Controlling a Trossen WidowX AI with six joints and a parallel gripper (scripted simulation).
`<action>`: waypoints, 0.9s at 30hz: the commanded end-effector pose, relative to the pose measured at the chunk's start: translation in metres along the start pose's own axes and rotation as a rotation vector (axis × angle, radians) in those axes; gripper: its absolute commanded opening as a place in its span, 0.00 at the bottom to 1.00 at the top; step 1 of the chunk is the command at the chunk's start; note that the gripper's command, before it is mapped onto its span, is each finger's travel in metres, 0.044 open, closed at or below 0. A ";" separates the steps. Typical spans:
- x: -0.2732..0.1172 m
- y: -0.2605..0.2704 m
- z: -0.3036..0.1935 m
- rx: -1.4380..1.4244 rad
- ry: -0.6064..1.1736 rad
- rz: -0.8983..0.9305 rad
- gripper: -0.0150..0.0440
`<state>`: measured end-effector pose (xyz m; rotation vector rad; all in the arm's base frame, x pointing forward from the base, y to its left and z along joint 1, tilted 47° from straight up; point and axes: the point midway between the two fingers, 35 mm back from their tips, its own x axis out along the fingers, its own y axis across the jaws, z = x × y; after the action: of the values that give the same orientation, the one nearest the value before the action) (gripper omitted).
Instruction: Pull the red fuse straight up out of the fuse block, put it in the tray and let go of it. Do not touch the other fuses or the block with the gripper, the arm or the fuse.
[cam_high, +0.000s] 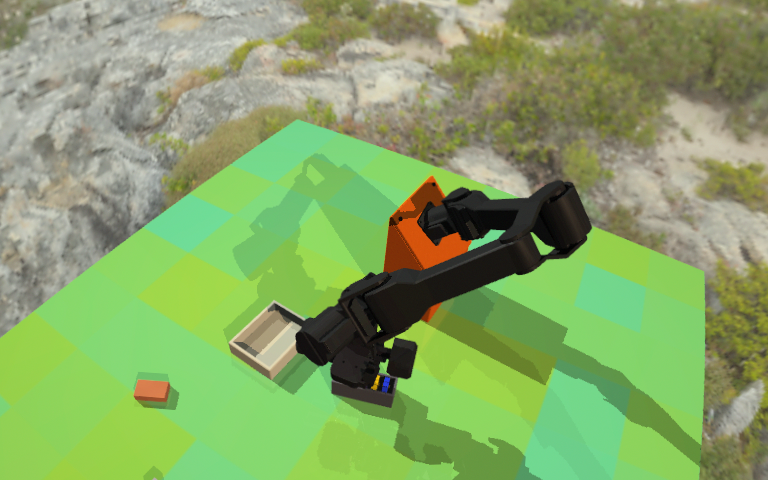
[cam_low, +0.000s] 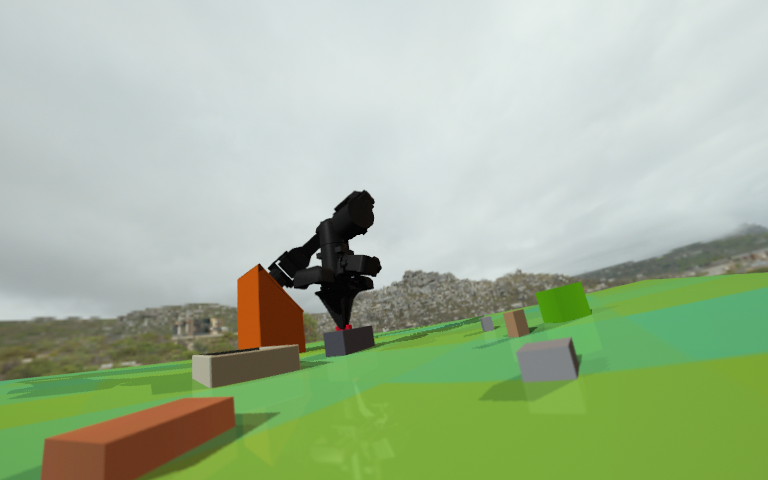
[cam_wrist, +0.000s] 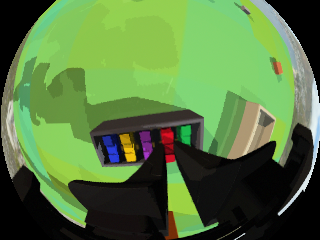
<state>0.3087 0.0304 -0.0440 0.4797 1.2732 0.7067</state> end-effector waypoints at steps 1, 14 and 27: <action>-0.003 -0.001 0.001 -0.005 -0.002 -0.002 0.25; -0.009 -0.001 0.001 -0.004 -0.003 -0.002 0.25; -0.015 -0.001 0.001 -0.003 -0.003 -0.001 0.25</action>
<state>0.3074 0.0207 -0.0348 0.4834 1.2718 0.7057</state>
